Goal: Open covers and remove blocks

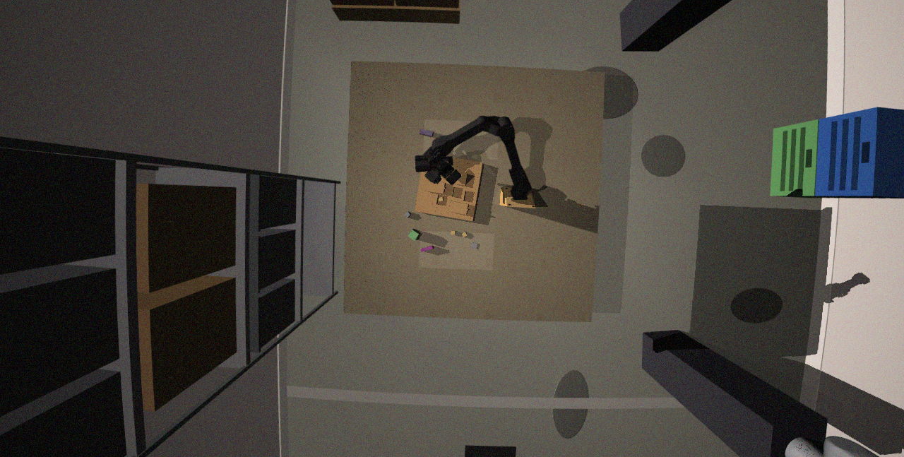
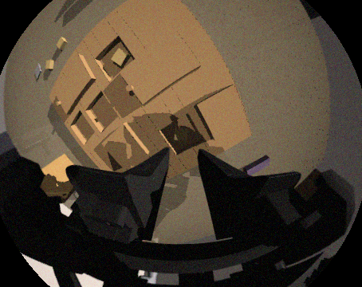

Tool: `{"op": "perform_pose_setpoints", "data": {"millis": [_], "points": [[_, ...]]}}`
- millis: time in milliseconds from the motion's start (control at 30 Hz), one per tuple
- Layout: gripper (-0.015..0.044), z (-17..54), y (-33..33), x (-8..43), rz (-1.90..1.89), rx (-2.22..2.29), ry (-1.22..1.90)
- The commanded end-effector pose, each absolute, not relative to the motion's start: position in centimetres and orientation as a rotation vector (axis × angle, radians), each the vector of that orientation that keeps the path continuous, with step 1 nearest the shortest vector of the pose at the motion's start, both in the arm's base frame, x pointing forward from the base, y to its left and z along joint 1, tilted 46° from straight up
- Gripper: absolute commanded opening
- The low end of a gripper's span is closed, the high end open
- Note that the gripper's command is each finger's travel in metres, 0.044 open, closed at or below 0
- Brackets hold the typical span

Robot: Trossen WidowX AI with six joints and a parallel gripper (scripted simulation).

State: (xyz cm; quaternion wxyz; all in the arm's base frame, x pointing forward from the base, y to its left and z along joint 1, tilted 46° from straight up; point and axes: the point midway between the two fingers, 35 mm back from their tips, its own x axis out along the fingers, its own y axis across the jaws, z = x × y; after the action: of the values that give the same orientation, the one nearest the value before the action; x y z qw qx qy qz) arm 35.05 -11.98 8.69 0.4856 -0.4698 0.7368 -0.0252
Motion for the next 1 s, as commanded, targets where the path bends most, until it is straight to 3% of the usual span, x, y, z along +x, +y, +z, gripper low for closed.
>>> {"op": "perform_pose_setpoints", "data": {"millis": [0,967], "points": [[0.0144,8.1,-12.6,35.0,-0.061,-1.139,1.795],[0.0144,6.6,-14.2,34.8,-0.057,-1.145,1.797]]}}
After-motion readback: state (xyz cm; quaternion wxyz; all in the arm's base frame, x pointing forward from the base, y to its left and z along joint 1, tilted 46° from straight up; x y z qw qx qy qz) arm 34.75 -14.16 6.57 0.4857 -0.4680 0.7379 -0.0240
